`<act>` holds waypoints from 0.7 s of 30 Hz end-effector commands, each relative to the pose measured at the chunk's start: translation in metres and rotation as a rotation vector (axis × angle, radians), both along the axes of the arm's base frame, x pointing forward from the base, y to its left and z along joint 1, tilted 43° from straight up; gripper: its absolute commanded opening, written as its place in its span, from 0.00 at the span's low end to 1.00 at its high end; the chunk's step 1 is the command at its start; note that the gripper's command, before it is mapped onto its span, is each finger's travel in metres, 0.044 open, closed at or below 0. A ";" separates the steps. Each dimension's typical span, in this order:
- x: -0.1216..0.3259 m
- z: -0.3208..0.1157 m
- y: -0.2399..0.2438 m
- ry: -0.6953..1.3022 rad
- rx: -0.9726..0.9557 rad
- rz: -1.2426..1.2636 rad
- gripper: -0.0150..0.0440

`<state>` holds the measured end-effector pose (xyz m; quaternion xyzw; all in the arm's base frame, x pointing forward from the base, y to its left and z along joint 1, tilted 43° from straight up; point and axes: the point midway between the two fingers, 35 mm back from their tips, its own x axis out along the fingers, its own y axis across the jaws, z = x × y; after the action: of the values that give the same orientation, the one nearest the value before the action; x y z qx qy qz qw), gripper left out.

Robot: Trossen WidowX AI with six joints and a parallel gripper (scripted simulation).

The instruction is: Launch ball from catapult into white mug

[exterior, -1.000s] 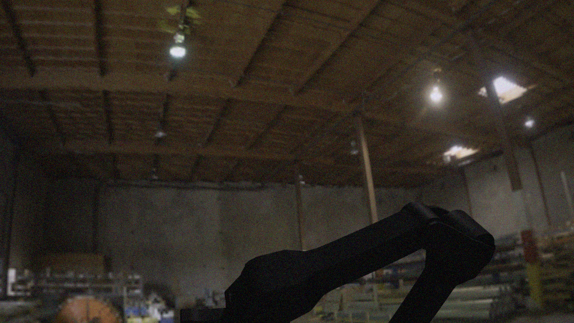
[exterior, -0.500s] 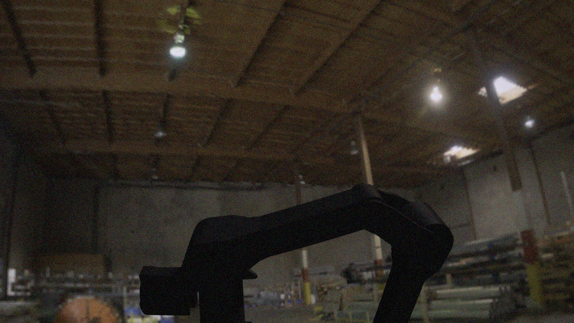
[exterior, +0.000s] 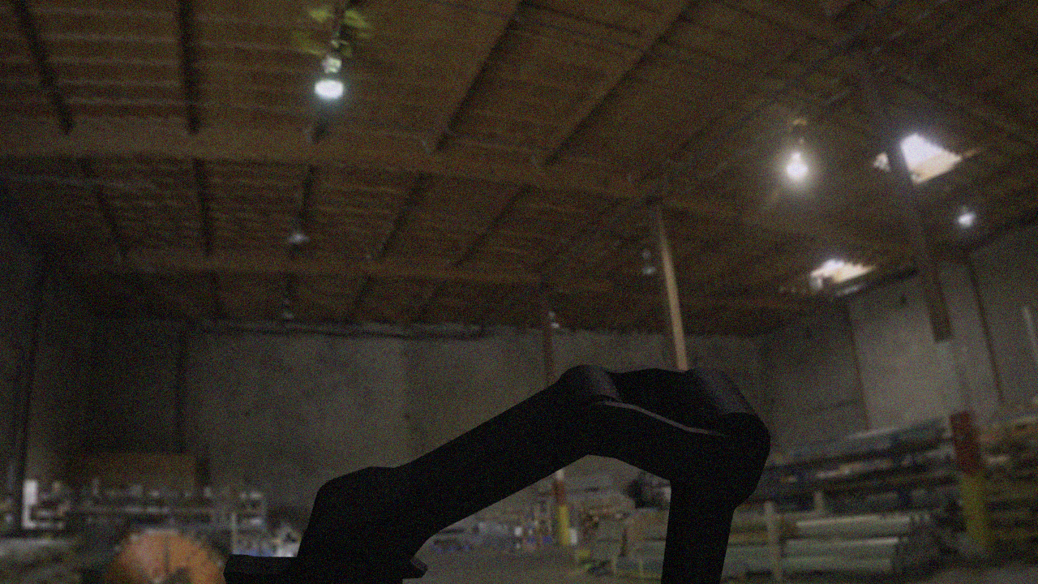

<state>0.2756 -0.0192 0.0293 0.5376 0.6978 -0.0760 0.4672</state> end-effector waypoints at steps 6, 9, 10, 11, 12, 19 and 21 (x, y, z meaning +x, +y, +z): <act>0.001 -0.012 0.010 0.000 0.003 -0.006 1.00; 0.001 -0.015 0.013 0.000 0.003 -0.006 1.00; 0.001 -0.016 0.014 0.000 0.003 -0.006 1.00; 0.001 -0.018 0.015 0.000 0.003 -0.006 1.00; 0.001 -0.019 0.016 0.000 0.003 -0.006 1.00; 0.002 -0.027 0.024 0.000 0.003 -0.006 1.00; 0.002 -0.030 0.026 0.000 0.004 -0.006 1.00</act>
<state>0.2787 0.0017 0.0047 0.5396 0.6945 -0.0763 0.4698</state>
